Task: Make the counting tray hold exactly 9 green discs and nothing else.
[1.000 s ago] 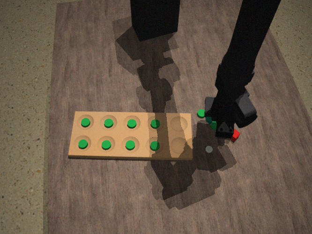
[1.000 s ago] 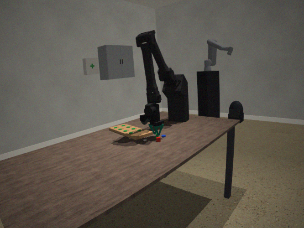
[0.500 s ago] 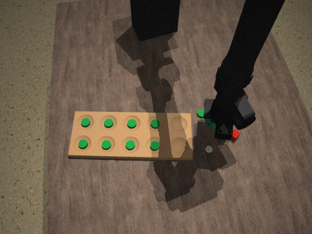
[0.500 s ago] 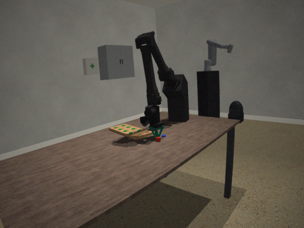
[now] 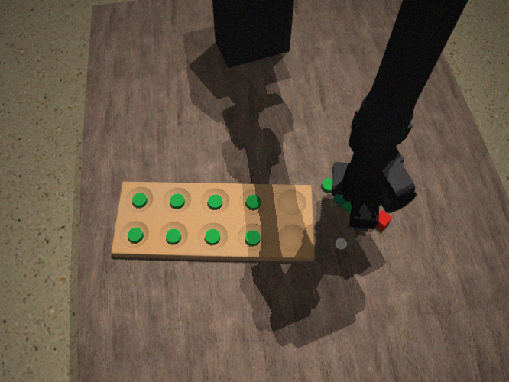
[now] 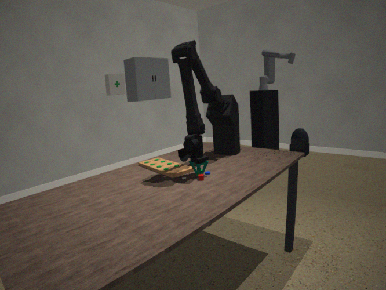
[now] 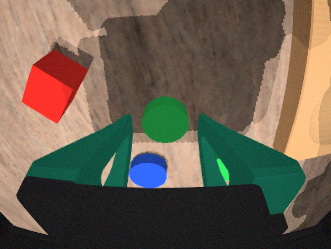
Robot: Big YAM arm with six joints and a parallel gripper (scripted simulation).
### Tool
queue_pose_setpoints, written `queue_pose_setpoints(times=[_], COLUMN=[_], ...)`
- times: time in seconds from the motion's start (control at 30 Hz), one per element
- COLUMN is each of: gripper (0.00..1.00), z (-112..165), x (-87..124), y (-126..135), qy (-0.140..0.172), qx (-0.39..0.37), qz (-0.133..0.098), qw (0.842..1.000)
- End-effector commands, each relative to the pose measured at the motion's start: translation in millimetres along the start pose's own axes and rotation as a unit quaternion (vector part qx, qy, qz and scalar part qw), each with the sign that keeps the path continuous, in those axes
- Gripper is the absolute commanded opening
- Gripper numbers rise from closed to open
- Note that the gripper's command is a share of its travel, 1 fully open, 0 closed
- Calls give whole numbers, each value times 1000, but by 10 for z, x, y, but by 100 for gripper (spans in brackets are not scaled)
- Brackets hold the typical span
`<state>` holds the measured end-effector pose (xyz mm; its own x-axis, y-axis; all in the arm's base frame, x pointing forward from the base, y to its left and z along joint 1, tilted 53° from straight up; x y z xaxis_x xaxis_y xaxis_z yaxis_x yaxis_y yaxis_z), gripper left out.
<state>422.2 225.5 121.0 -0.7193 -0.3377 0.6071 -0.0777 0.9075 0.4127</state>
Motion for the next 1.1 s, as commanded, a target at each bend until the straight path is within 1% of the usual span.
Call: queue_pose_setpoints(times=[0.0, 0.83, 0.87, 1.07], gripper=[44, 44, 0, 0], z=[-53, -56, -58, -58], x=[-36, -38, -36, -36], y=[-20, -18, -17, -17], qy=[-5, -5, -5, -5], qx=[1, 1, 1, 1], qz=[0, 0, 0, 0], qw=[1000, 1000, 1000, 1000])
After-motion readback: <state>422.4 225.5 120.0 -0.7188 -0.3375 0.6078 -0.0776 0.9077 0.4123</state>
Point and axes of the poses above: the point where the finger pads meet when closed, its own x axis back along the fingers, its own y axis across the jaws, z = x × y, the point moved 2 cm from there along x, back along the fingers, and after that the axes turned 3 degrees about -x, right-handed, at the moved point
